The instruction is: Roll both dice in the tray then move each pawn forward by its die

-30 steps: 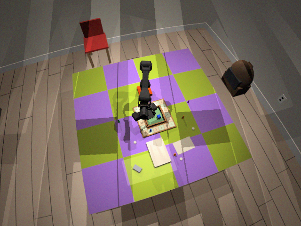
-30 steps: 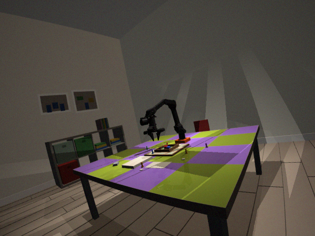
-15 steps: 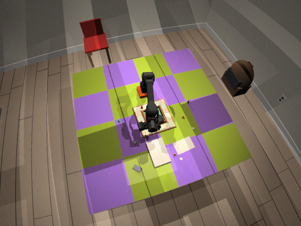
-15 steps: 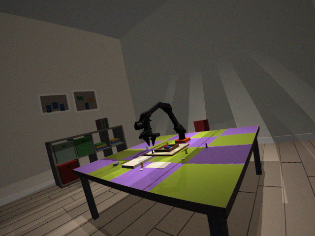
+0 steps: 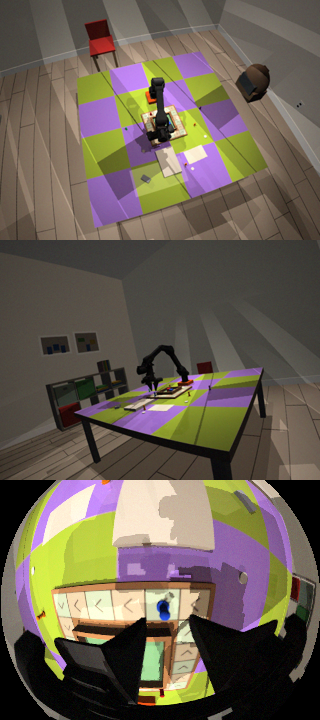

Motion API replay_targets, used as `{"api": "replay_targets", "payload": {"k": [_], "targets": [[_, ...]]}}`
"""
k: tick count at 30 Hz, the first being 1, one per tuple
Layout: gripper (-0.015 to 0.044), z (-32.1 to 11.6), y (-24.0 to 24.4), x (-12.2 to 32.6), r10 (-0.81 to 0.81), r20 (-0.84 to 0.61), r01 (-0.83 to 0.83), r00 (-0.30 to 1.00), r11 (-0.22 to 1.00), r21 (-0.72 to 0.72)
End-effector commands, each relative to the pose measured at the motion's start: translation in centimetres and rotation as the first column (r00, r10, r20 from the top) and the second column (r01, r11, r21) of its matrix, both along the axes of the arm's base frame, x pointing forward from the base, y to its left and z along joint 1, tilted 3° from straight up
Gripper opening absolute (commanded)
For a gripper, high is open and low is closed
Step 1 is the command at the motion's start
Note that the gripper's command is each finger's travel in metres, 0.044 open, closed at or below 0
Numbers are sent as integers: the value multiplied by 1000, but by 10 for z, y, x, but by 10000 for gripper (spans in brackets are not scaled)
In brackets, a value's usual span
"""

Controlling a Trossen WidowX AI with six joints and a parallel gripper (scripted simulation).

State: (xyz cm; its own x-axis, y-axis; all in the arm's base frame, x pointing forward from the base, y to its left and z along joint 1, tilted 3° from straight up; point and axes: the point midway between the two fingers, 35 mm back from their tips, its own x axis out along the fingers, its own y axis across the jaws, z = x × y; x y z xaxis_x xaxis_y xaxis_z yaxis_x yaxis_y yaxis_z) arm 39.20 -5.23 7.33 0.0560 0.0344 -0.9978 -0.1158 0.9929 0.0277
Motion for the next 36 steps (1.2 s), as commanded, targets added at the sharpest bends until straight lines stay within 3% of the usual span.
{"api": "replay_targets", "payload": {"k": [1,18,24,30,36], "targets": [[200,-11,1,-1,-4,-12,4,1000,1000,6],[200,-36,2,-1,-4,-12,4,1000,1000,6],[43,-36,2,-1,-4,-12,4,1000,1000,6],[3,-36,2,-1,-4,-12,4,1000,1000,6],[0,-29,1,0,-4,-12,4,1000,1000,6]]}}
